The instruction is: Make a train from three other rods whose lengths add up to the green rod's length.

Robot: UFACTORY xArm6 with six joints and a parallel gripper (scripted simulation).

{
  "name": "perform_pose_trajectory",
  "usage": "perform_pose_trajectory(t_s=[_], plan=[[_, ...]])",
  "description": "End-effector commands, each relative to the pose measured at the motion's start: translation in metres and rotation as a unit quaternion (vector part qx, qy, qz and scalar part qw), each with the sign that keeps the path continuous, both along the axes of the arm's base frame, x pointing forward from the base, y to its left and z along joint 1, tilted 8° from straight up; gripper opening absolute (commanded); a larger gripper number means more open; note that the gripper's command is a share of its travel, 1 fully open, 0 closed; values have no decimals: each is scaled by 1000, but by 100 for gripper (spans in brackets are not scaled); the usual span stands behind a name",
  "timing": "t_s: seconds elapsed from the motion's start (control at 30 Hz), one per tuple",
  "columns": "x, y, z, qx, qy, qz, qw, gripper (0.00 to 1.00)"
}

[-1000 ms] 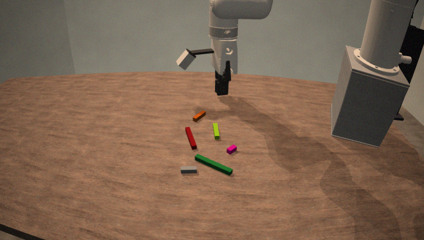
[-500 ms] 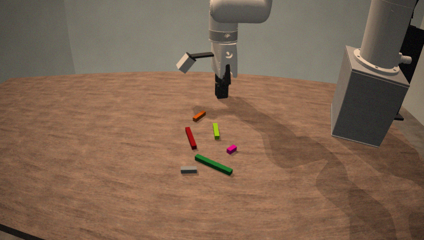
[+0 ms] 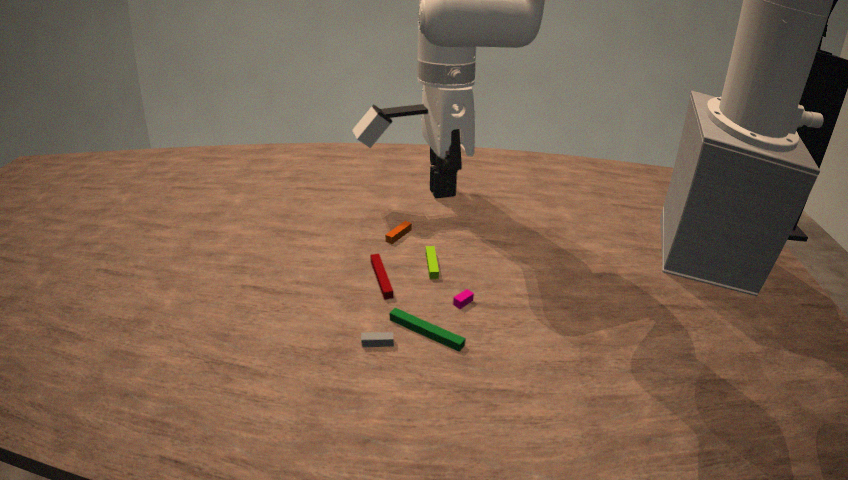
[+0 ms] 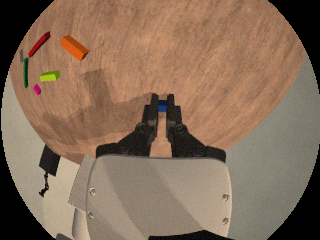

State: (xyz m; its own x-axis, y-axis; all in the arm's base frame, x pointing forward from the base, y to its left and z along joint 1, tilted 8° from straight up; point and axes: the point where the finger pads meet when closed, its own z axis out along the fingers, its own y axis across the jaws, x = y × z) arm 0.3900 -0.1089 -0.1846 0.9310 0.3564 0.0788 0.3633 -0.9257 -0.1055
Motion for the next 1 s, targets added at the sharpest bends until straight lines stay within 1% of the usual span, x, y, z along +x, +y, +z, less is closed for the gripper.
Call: perform_pose_trajectory(t_s=[0.0,0.67,0.7,0.77,0.8,0.87,0.9,0.97], plan=[[1,-1,1,-1,-1,0,1000,4],[1,-1,1,-1,-1,0,1000,4],[1,-1,1,-1,-1,0,1000,8],[1,-1,1,-1,-1,0,1000,8],[1,-1,1,-1,-1,0,1000,12],[1,-1,1,-1,-1,0,1000,12],[1,-1,1,-1,-1,0,1000,16],[1,-1,1,-1,-1,0,1000,16]])
